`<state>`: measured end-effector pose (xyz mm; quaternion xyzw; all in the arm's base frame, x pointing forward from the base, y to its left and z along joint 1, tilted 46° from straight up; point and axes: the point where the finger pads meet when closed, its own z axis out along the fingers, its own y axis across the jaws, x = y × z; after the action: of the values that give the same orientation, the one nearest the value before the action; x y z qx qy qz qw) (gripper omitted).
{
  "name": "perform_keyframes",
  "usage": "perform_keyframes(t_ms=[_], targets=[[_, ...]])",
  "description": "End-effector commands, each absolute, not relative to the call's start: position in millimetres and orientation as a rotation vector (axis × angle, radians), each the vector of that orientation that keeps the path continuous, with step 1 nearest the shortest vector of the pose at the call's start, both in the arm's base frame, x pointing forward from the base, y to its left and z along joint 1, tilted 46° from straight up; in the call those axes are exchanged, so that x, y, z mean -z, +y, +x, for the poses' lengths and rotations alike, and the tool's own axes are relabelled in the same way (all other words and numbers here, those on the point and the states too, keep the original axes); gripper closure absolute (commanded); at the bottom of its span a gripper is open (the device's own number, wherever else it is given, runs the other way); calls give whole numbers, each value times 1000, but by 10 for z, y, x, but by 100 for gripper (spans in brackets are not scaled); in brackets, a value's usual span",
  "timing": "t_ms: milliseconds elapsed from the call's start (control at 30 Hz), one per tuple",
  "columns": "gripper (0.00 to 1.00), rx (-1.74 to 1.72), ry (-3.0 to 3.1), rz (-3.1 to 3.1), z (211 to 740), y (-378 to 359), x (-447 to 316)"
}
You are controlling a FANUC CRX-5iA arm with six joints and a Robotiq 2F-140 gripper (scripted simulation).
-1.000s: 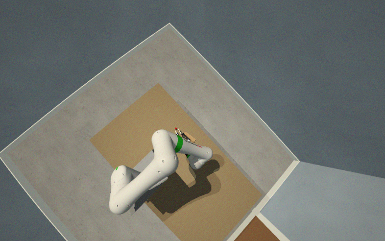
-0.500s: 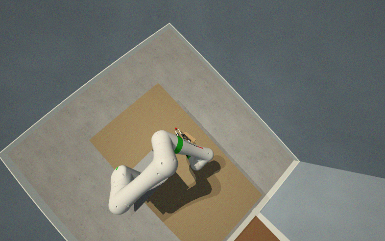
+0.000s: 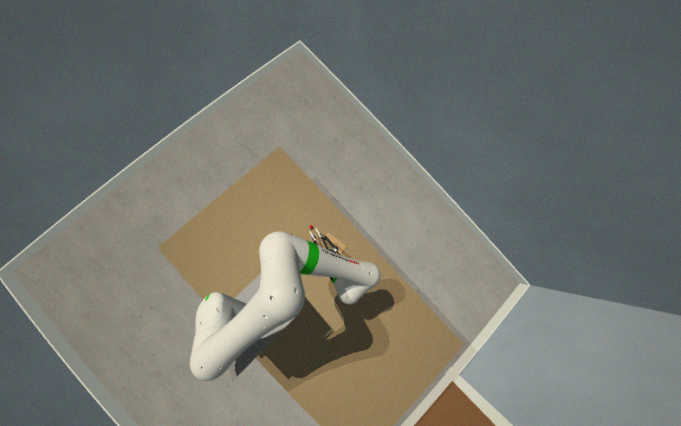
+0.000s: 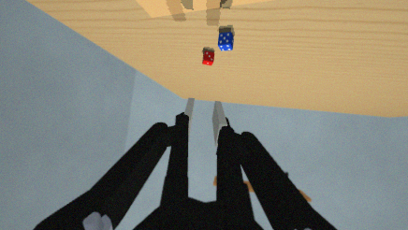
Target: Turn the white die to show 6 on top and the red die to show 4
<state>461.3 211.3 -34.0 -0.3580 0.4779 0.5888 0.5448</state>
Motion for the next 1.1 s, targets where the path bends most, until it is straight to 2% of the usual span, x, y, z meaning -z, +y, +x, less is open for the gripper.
perform_keyframes(t_ms=[0,1067], targets=[[81,-1396,1134,-849,4618,2081,311],[81,-1073,1686,-1432,4747,2210,-269]])
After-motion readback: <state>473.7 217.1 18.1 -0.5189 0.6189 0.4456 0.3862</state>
